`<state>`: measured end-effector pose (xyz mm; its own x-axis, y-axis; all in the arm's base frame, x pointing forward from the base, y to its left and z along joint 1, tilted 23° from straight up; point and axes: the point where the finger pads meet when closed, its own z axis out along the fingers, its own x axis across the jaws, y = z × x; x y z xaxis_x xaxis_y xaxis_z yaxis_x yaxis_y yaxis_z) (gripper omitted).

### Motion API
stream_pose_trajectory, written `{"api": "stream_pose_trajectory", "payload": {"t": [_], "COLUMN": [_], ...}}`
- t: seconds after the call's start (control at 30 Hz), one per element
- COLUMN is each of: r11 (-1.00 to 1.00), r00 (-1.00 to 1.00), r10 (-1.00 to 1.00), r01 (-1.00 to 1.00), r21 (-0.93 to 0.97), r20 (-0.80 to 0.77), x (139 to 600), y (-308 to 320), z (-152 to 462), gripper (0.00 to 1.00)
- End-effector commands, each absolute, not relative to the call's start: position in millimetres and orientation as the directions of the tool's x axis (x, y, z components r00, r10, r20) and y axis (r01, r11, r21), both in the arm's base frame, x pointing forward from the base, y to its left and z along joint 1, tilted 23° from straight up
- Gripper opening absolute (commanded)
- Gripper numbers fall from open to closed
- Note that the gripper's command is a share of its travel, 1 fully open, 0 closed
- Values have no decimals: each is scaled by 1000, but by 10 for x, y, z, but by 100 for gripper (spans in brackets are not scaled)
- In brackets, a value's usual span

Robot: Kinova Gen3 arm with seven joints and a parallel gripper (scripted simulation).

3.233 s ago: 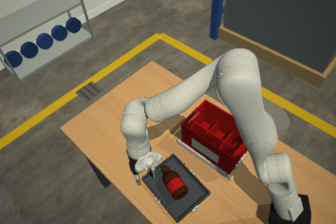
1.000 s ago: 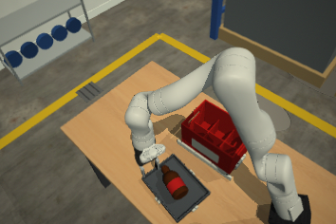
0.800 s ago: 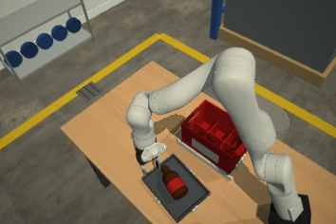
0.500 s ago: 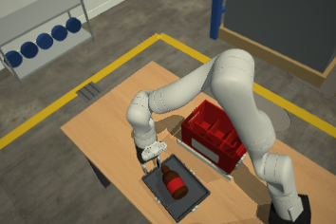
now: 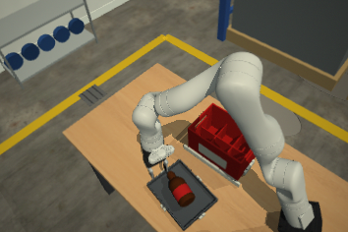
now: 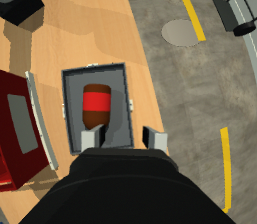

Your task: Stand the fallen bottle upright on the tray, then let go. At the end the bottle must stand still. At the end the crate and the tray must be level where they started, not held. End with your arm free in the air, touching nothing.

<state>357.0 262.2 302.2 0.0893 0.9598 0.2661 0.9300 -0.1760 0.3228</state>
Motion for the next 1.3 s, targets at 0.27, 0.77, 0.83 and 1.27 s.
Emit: {"api": "stream_pose_trajectory", "payload": {"t": [0.27,0.77,0.83,1.27], "r11": [-177,-178,-178,-180], "r00": [90,94,98,98], "r10": [960,961,963,962], "r01": [928,929,931,930], "r21": [327,324,319,322], "r20": [263,259,252,254], "x": [3602,3662,3700,3713], "y": [2607,2508,2411,2419], "z": [3020,2969,2905,2921], "gripper": [100,100,100,100]}}
